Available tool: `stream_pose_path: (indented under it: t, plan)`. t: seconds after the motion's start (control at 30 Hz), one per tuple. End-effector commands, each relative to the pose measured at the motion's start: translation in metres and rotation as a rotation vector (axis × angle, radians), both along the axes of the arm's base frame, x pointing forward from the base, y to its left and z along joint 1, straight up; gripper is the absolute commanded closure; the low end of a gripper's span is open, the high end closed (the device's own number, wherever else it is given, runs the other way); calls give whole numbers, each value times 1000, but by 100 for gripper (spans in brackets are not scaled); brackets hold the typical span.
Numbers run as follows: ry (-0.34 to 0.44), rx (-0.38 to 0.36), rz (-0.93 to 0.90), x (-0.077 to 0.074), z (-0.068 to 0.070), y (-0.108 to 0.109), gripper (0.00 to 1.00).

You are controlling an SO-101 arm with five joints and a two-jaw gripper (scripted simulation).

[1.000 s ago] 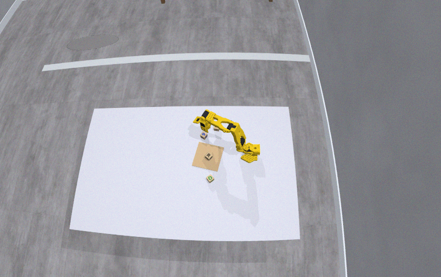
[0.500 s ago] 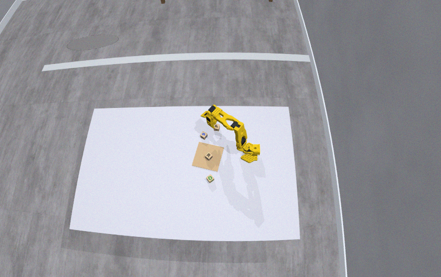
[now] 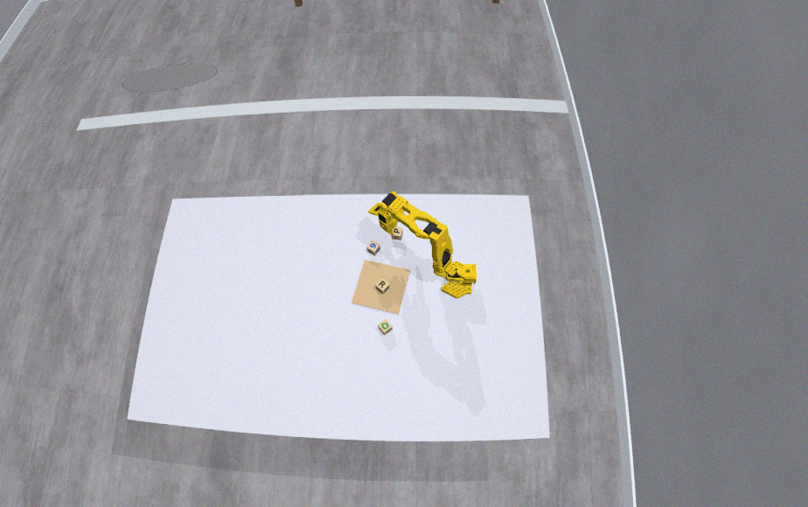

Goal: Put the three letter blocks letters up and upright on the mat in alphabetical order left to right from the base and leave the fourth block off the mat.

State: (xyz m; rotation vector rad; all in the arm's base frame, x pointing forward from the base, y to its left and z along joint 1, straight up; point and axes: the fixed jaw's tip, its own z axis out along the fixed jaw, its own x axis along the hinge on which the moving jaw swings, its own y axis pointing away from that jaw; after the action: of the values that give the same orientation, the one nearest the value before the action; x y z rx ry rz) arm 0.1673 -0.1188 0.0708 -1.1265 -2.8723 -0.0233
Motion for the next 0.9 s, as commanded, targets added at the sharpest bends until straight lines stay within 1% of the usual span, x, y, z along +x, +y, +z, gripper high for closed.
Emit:
stream_pose_path:
  t: [0.0, 0.1, 0.27, 0.33, 0.47, 0.57, 0.7, 0.87]
  plan:
    - [-136, -104, -6, 8, 28, -9, 65]
    - [-185, -142, -6, 9, 40, -9, 65]
    - [-299, -231, -6, 8, 67, -9, 65]
    - [-299, -231, -6, 8, 67, -9, 65]
    - [-393, -304, -6, 6, 89, -6, 65]
    - [-449, -347, -6, 3, 102, -4, 65]
    - [-489, -378, -6, 1, 111, -3, 65]
    - [-497, -384, -6, 0, 113, -2, 65]
